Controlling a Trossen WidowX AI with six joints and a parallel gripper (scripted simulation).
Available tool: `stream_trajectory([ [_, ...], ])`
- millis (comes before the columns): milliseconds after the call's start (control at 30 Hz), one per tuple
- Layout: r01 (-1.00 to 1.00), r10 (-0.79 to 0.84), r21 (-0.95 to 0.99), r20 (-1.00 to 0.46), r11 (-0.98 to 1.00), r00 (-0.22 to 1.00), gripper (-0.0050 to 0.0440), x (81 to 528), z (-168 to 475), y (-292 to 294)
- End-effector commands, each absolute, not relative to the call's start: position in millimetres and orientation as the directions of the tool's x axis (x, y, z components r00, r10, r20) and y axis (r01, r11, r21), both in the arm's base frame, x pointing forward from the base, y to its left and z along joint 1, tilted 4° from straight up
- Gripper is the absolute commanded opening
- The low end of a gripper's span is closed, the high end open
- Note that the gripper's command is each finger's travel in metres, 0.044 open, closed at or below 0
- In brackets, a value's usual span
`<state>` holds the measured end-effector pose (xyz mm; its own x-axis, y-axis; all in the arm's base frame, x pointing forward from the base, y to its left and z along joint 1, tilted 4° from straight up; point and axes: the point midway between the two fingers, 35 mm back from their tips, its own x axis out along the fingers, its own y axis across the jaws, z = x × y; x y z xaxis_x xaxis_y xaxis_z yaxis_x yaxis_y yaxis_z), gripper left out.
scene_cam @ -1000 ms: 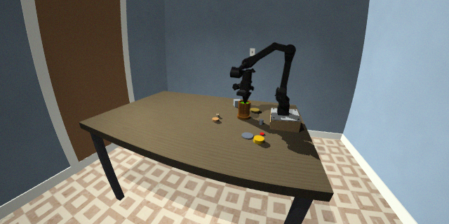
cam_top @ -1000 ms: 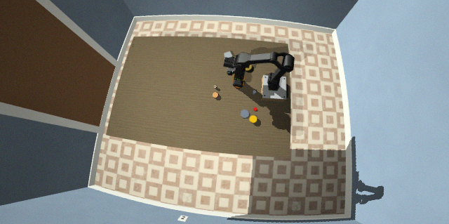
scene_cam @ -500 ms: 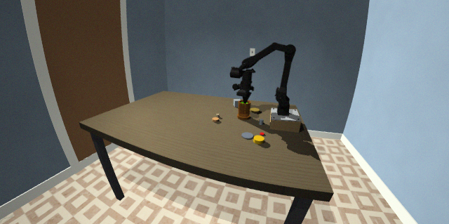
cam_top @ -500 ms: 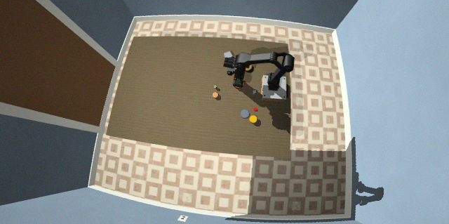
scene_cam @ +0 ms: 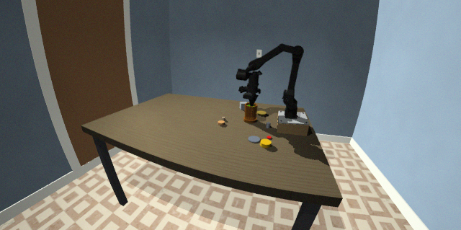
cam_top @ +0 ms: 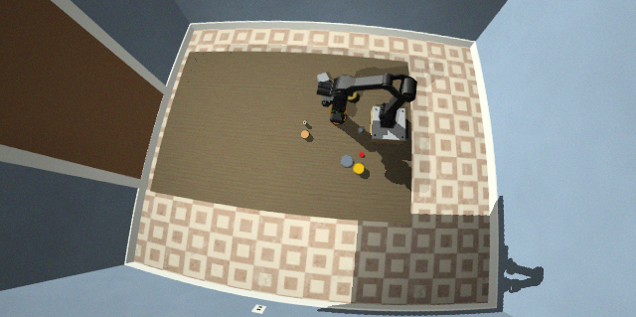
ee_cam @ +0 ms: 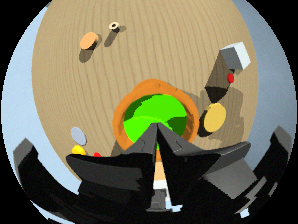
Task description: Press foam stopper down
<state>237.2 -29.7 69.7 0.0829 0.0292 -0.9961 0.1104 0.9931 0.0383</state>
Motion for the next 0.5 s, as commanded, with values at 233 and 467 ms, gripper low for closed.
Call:
stream_trajectory([
  [233, 0.113, 0.031, 0.040, -0.996, 0.993, 0.078, 0.0000, 235.0, 67.1, -29.1],
  [467, 0.113, 0.031, 0.040, -0.996, 0.993, 0.078, 0.0000, 235.0, 66.4, -29.0],
])
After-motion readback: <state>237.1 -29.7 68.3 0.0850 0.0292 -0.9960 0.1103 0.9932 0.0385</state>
